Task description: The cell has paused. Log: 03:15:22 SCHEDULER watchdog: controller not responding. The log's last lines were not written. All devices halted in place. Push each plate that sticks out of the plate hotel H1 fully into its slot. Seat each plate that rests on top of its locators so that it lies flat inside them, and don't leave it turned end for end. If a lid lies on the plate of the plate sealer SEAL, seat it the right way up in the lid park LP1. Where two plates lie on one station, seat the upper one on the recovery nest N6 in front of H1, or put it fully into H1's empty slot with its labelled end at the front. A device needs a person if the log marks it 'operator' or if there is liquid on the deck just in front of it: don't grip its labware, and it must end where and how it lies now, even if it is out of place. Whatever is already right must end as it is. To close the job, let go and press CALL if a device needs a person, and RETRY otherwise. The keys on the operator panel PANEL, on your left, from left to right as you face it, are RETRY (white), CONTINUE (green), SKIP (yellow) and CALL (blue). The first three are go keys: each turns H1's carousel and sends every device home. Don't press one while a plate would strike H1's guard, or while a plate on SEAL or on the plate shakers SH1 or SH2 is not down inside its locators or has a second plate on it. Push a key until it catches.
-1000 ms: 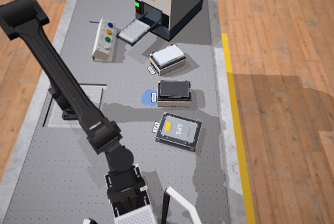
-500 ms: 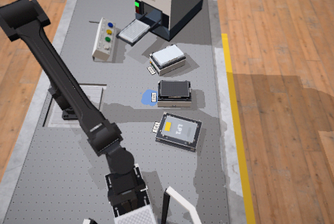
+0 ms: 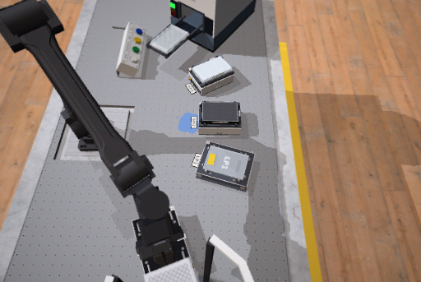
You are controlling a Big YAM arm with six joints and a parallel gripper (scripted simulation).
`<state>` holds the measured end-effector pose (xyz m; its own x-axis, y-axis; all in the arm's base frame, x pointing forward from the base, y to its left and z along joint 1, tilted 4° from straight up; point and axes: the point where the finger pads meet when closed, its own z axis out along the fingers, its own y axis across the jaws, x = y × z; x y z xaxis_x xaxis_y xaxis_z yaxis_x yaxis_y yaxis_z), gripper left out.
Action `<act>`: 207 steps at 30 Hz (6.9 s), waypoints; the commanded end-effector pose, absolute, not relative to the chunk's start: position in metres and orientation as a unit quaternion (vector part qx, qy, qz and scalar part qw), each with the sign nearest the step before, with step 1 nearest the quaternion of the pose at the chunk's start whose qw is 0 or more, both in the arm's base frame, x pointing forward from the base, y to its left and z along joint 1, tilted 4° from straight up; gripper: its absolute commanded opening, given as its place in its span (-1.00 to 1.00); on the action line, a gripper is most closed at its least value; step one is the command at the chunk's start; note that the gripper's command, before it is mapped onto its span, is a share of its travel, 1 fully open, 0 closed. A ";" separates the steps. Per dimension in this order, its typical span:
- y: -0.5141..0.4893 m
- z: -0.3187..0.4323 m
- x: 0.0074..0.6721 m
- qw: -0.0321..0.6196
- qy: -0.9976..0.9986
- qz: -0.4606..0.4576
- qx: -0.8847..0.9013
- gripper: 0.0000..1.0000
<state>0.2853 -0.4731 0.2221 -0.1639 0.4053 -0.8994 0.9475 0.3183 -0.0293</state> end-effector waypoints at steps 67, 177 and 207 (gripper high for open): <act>-0.454 0.221 0.284 0.426 0.692 -0.318 0.488 -1.00; -0.351 0.206 0.245 0.418 0.695 -0.317 0.492 -1.00; -0.350 0.315 0.254 0.452 0.675 -0.321 0.487 -1.00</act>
